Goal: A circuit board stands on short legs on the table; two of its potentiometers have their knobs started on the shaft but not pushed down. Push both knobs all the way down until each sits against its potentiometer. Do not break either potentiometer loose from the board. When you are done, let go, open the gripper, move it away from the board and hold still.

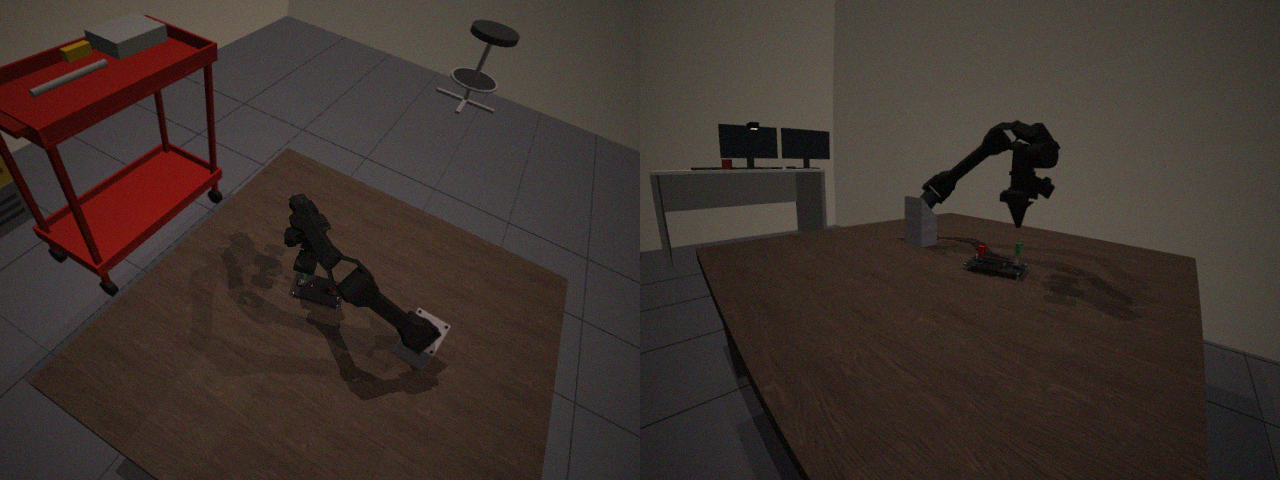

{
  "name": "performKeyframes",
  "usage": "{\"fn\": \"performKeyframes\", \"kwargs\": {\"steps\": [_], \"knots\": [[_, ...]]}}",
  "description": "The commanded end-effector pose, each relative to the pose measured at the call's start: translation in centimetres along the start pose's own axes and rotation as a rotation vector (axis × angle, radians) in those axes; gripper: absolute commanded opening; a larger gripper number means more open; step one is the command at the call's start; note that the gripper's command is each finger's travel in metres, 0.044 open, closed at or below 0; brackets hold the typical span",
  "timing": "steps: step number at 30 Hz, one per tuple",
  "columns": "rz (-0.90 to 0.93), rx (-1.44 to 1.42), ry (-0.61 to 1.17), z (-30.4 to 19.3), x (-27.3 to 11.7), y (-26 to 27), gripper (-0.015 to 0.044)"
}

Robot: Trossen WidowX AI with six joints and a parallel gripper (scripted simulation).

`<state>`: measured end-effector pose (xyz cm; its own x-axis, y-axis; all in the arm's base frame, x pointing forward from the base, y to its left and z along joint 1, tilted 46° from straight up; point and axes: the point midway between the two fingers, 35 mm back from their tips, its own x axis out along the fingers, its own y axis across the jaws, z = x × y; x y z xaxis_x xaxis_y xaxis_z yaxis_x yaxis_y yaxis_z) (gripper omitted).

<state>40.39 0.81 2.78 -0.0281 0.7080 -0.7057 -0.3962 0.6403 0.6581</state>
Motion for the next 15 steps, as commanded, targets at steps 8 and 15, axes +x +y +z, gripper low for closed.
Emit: {"fn": "performKeyframes", "kwargs": {"steps": [8,15], "knots": [[0.008,0.009,0.002,0.6,1.7,0.2,0.0],[0.008,0.009,0.002,0.6,2.5,0.2,0.0]]}}
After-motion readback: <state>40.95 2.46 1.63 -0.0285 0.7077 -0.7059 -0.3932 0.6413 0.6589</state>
